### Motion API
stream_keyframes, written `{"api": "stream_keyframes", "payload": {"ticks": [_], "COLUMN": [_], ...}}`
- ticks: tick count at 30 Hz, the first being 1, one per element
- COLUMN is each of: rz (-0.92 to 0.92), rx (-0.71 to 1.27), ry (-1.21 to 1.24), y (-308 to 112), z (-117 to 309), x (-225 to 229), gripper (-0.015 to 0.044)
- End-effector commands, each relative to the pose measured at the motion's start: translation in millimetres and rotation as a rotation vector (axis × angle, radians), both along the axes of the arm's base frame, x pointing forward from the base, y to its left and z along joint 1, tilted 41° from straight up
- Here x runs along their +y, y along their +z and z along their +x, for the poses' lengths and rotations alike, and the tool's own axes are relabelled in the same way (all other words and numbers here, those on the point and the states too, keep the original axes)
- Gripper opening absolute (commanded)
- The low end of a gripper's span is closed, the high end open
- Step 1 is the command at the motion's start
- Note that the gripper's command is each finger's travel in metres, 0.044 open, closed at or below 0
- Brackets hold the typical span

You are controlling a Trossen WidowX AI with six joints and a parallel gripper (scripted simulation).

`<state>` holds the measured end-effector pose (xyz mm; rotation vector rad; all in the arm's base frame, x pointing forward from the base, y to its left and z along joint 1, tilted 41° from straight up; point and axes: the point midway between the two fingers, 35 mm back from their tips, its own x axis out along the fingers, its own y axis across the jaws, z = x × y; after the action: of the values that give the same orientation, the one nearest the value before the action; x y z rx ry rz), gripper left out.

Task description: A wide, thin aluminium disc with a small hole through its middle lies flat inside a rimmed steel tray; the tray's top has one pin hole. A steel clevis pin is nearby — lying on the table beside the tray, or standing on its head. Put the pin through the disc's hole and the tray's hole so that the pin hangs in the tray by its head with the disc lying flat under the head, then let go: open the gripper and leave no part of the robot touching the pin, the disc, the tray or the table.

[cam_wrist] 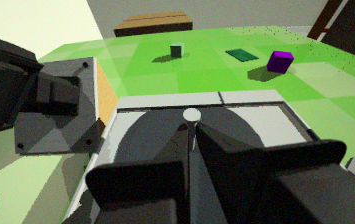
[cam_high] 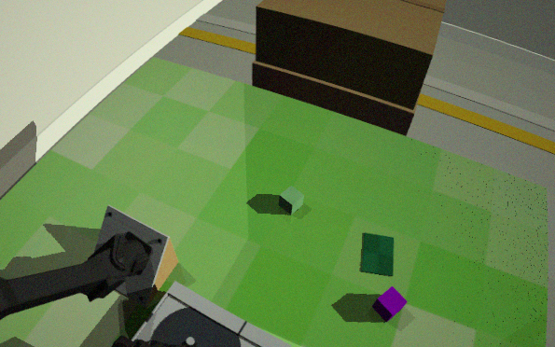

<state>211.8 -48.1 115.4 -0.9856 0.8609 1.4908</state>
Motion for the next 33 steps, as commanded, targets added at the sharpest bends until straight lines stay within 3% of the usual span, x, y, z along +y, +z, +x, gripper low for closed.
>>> {"api": "stream_keyframes", "payload": {"ticks": [1,33], "rz": [0.000,0.000], "rx": [-0.002,-0.003], "ry": [-0.004,-0.004], "y": [-0.2,-1.5], "z": [2.4,16.9], "x": [0.1,3.7], "gripper": [0.0000,0.0000]}}
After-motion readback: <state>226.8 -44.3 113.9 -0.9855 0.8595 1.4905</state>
